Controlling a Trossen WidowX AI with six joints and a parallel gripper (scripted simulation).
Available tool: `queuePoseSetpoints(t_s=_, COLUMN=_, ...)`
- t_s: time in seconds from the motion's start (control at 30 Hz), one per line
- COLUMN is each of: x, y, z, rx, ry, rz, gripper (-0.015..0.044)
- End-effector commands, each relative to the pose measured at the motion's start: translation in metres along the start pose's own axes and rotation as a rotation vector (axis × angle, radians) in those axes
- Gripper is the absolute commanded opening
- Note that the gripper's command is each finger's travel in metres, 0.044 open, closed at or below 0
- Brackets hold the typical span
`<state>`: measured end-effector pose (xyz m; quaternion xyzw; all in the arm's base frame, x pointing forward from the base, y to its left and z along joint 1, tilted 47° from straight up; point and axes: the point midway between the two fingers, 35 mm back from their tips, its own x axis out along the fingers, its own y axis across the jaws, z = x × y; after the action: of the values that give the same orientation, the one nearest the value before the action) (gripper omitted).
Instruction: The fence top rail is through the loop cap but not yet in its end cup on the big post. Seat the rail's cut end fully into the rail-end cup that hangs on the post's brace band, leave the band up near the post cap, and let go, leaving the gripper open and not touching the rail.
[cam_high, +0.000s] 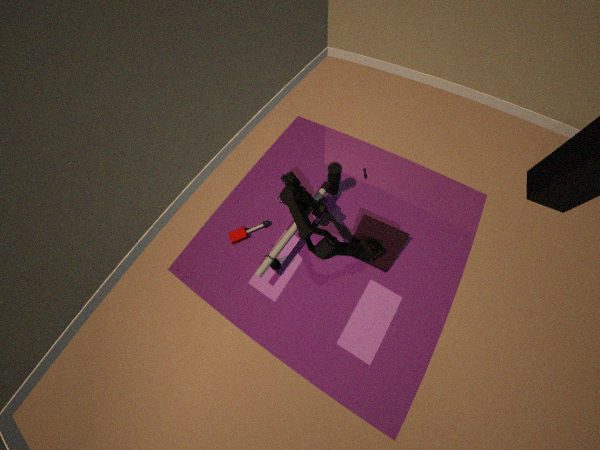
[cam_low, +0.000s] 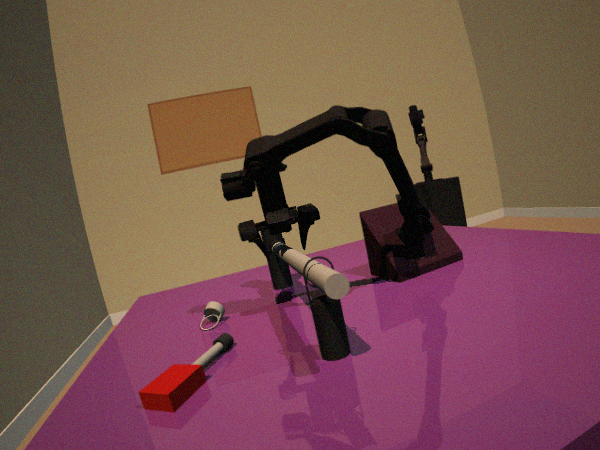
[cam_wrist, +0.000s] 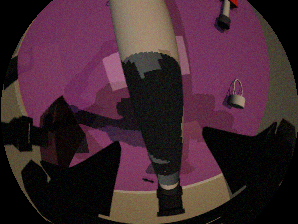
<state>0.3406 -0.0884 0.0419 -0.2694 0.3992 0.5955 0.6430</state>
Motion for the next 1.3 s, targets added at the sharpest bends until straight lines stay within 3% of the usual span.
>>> queuePoseSetpoints(t_s=0.0, x=-0.021, y=0.001, z=0.012, rx=-0.01, ry=0.006, rz=-0.013, gripper=0.044)
queuePoseSetpoints(t_s=0.2, x=-0.026, y=0.0, z=0.012, rx=-0.008, ry=0.006, rz=-0.015, gripper=0.044)
queuePoseSetpoints(t_s=0.43, x=-0.068, y=0.005, z=0.013, rx=-0.008, ry=0.005, rz=-0.014, gripper=0.044)
queuePoseSetpoints(t_s=1.27, x=-0.068, y=0.005, z=0.013, rx=-0.008, ry=0.005, rz=-0.014, gripper=0.044)
